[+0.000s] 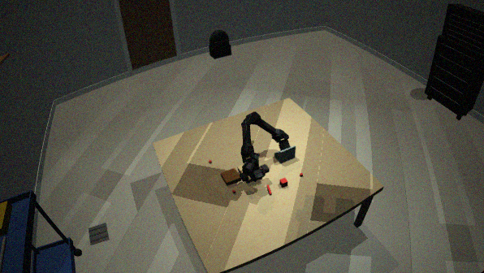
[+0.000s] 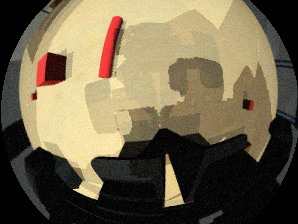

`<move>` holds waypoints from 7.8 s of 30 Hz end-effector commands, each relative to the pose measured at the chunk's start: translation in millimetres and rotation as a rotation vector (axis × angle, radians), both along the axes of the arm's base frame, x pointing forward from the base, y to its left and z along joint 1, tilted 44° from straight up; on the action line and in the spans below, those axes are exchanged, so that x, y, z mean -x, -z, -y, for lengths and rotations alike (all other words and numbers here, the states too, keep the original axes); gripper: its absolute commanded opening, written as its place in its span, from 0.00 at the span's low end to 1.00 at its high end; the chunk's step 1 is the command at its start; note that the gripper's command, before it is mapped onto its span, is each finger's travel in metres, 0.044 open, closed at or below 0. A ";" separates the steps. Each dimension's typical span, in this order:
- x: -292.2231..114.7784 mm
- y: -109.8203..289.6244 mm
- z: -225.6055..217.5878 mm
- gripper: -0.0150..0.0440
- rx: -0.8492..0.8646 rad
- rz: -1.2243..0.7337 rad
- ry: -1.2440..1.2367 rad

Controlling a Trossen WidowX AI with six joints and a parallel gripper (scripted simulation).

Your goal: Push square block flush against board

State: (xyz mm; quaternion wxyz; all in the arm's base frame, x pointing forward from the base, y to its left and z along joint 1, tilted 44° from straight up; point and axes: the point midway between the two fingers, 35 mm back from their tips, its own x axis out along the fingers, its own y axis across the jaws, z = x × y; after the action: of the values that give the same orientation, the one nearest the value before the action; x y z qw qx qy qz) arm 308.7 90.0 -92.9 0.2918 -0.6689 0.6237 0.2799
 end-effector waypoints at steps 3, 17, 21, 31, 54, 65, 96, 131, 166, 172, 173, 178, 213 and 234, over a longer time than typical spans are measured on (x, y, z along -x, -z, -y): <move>0.0 -4.8 8.9 0.25 0.008 -0.003 0.003; -1.2 8.9 -7.3 0.25 0.006 -0.003 0.002; -1.2 13.4 -12.3 0.25 0.005 -0.003 0.002; -0.7 24.7 -24.5 0.25 0.005 -0.002 0.003; -3.1 -16.9 -60.4 0.25 -0.013 0.084 0.079; -11.0 -38.6 -42.1 0.25 -0.044 0.335 0.361; -20.6 -97.3 16.3 0.25 -0.114 1.047 1.159; -8.0 -154.0 84.6 0.25 -0.175 1.862 2.036; -2.5 -124.0 138.0 0.25 -0.196 2.133 2.301; -2.6 -117.1 130.7 0.25 -0.196 2.132 2.302; -2.6 -115.9 129.5 0.25 -0.196 2.132 2.302; -2.7 -114.7 128.2 0.25 -0.196 2.131 2.302; -3.7 -147.1 161.1 0.25 -0.197 2.131 2.306; 9.1 -165.9 106.9 0.25 -0.186 1.921 2.091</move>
State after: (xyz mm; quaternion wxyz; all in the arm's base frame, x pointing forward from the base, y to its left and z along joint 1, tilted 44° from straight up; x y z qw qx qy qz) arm 304.5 -24.0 80.6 0.6975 0.2213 0.3321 -0.5951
